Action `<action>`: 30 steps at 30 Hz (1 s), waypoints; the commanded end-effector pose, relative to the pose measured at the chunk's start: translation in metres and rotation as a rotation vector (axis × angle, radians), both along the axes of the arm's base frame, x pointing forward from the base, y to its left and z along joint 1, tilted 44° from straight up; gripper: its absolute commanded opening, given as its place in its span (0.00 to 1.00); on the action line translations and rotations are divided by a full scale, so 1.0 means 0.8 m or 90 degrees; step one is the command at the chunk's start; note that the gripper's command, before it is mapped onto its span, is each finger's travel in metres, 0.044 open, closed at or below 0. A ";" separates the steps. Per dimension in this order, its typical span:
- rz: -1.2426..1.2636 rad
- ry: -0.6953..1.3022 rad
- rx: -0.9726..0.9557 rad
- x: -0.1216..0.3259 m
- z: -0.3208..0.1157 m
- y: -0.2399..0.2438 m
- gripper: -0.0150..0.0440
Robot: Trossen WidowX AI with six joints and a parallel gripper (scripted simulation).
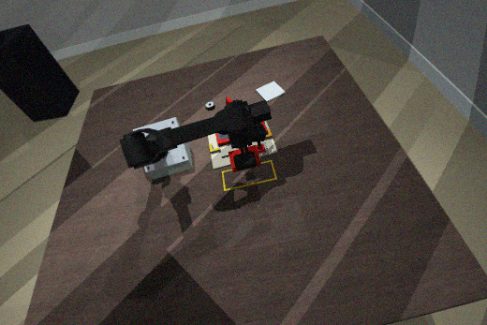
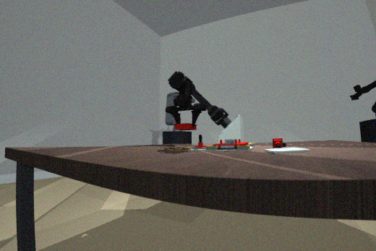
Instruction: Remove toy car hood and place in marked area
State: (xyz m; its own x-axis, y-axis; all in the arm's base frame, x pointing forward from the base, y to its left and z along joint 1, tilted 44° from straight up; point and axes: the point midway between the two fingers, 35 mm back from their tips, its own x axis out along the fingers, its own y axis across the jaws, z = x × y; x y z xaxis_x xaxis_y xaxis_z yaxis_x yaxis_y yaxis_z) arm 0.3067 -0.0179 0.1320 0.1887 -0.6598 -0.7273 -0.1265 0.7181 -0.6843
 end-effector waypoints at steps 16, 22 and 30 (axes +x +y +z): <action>0.002 0.003 -0.002 0.003 -0.012 -0.009 0.25; 0.002 0.002 -0.001 0.004 -0.015 -0.012 0.25; 0.002 0.002 -0.001 0.005 -0.019 -0.016 0.25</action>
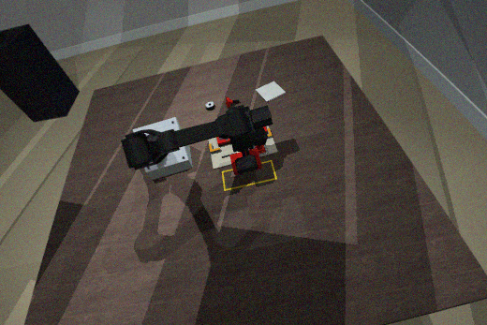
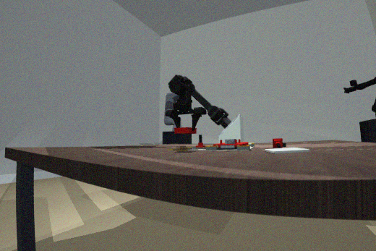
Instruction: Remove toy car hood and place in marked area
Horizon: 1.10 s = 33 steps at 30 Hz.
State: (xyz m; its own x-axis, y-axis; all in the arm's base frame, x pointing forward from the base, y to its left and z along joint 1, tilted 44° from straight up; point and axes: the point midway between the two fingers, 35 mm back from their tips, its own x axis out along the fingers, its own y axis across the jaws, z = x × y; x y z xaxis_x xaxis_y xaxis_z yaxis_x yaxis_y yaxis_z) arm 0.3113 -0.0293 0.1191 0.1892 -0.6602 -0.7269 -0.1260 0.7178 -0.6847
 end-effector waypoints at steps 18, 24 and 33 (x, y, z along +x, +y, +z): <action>0.002 0.003 -0.001 0.002 -0.013 -0.010 0.25; 0.002 0.003 -0.001 0.003 -0.016 -0.013 0.25; 0.002 0.003 -0.002 0.004 -0.020 -0.018 0.25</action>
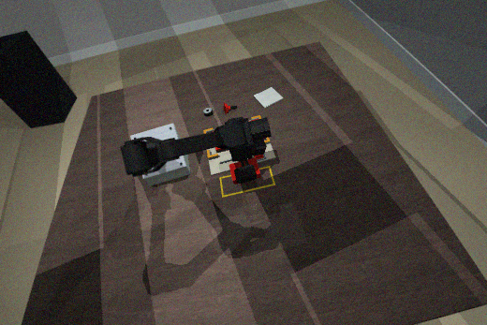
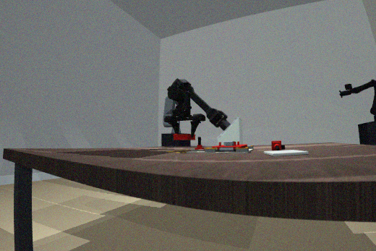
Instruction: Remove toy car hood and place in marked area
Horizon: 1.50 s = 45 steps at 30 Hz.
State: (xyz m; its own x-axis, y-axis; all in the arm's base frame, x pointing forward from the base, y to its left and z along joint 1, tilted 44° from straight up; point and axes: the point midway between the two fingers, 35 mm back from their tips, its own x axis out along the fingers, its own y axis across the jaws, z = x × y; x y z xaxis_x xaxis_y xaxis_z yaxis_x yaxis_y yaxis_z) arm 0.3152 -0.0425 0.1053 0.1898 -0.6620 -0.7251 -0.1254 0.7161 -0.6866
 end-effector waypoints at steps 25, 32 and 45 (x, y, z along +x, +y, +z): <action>0.002 0.003 -0.001 0.002 -0.016 -0.014 0.25; 0.002 0.003 -0.002 0.002 -0.019 -0.018 0.25; 0.002 0.002 -0.003 0.003 -0.026 -0.025 0.25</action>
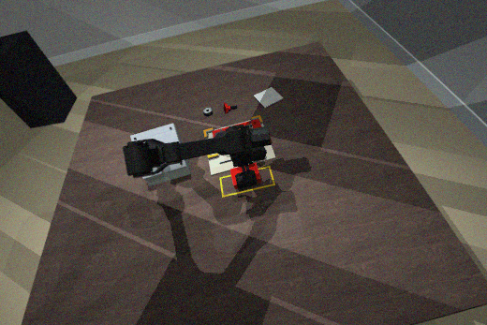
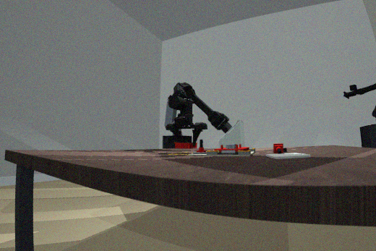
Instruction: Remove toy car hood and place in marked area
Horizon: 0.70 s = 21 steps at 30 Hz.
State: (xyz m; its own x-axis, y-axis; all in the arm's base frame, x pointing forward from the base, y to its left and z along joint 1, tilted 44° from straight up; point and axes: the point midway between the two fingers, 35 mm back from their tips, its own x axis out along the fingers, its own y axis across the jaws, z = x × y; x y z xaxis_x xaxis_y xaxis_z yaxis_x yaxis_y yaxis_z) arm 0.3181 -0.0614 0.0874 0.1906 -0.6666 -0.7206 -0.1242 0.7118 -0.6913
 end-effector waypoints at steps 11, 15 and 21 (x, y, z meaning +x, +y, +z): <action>0.002 0.003 0.001 0.000 -0.007 -0.005 0.25; 0.002 0.003 0.001 0.000 -0.009 -0.006 0.25; 0.002 0.003 0.001 0.001 -0.011 -0.009 0.25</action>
